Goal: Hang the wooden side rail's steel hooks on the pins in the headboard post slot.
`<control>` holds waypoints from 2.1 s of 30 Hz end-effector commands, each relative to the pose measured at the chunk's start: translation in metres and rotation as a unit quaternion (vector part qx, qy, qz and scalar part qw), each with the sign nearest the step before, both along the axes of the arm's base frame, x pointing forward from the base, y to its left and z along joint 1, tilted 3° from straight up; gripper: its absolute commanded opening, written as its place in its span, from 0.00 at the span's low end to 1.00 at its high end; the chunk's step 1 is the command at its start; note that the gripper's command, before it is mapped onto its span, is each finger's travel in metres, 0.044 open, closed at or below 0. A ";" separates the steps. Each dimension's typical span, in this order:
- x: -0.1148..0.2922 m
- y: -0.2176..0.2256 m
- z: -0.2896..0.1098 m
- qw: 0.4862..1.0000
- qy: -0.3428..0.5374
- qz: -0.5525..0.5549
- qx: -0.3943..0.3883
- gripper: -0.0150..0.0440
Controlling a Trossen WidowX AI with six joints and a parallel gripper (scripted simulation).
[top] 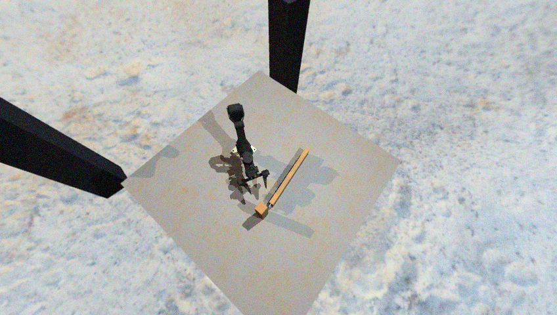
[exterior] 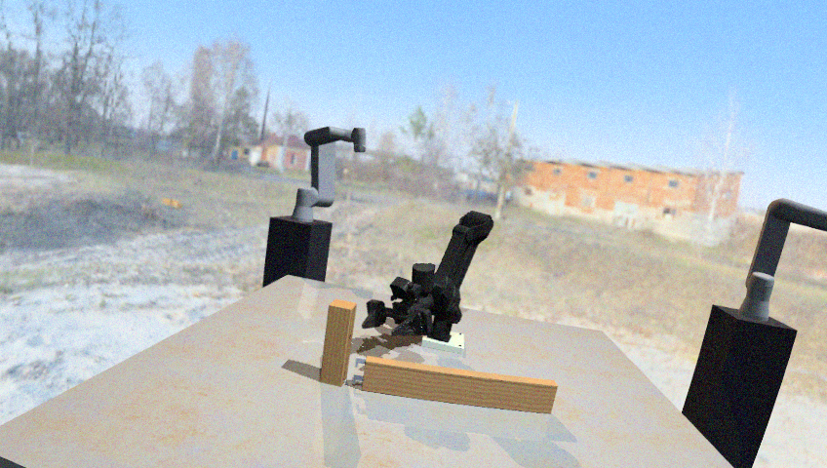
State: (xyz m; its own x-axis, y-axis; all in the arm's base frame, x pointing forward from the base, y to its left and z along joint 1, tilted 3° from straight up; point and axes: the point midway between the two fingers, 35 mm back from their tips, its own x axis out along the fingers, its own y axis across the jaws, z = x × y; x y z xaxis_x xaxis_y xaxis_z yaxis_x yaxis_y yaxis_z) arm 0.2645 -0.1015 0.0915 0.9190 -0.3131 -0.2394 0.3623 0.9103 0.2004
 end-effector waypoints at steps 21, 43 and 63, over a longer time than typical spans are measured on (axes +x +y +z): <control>0.057 0.031 0.040 0.952 0.130 -0.251 0.114 1.00; 0.057 0.033 0.045 0.951 0.129 -0.260 0.110 1.00; 0.082 0.041 0.046 0.921 0.372 -0.058 -0.100 1.00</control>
State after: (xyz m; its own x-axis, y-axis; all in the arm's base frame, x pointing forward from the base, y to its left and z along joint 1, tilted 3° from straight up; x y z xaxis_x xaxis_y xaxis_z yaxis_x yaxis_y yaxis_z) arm 0.3329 -0.0653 0.1354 0.5218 -0.5765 -0.6288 0.6979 0.7124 -0.0740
